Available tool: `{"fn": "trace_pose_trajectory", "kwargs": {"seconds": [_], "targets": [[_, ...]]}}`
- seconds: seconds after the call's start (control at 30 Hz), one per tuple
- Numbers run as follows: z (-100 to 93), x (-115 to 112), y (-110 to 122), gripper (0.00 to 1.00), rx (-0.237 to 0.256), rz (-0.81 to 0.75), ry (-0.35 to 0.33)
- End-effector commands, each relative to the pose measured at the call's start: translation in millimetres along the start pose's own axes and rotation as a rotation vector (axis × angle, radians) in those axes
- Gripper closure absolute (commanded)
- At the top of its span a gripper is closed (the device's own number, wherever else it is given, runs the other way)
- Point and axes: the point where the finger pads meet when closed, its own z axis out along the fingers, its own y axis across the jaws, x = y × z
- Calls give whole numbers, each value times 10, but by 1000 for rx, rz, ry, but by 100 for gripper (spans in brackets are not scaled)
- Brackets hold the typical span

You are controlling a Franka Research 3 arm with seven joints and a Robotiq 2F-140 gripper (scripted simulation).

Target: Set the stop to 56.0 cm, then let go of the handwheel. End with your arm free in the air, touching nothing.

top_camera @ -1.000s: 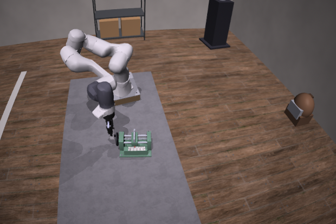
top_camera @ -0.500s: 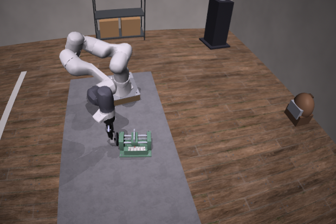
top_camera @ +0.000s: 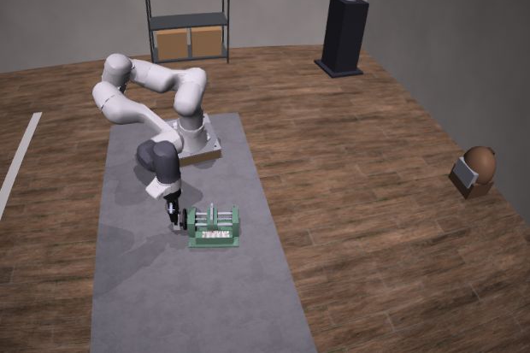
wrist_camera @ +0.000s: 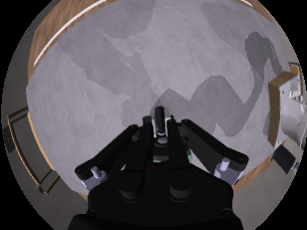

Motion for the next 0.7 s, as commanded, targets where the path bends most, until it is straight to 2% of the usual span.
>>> {"fn": "trace_pose_trajectory", "kwargs": {"seconds": [0.0,0.2,0.4,0.67], "targets": [[-13,-4,-79,96,3,4,-1],[-55,-4,-156,96,3,4,-1],[-180,-3,-251,96,3,4,-1],[-359,-3,-266,96,3,4,-1]]}}
